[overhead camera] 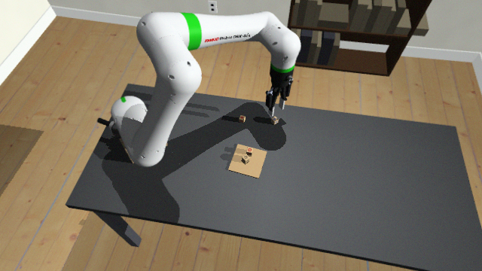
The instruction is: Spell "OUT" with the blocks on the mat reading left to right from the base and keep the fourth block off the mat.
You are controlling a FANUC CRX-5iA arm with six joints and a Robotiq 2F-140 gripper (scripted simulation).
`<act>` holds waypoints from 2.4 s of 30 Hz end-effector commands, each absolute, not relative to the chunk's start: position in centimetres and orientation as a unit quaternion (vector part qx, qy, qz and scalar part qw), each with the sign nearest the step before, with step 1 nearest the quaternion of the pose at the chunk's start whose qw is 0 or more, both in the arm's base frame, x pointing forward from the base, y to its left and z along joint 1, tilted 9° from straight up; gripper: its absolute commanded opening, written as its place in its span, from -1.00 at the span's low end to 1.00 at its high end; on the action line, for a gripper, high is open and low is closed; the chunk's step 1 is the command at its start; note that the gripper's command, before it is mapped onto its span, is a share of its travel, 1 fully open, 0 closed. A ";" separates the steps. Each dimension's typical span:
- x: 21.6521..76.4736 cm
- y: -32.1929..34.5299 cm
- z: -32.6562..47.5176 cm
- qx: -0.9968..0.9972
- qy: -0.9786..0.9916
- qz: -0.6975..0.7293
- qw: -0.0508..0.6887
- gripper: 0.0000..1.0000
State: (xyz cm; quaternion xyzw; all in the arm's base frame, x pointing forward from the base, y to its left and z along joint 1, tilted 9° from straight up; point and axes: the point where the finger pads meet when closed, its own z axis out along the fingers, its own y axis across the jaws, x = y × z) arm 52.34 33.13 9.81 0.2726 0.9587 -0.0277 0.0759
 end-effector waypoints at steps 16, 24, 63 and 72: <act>52.3 33.1 9.8 0.273 0.959 -0.028 0.076 -0.26; 52.4 33.1 9.7 0.273 0.959 -0.028 0.076 -0.26; 52.9 32.8 5.4 0.273 0.959 -0.028 0.076 -0.26; 53.0 32.7 4.8 0.273 0.959 -0.028 0.076 -0.26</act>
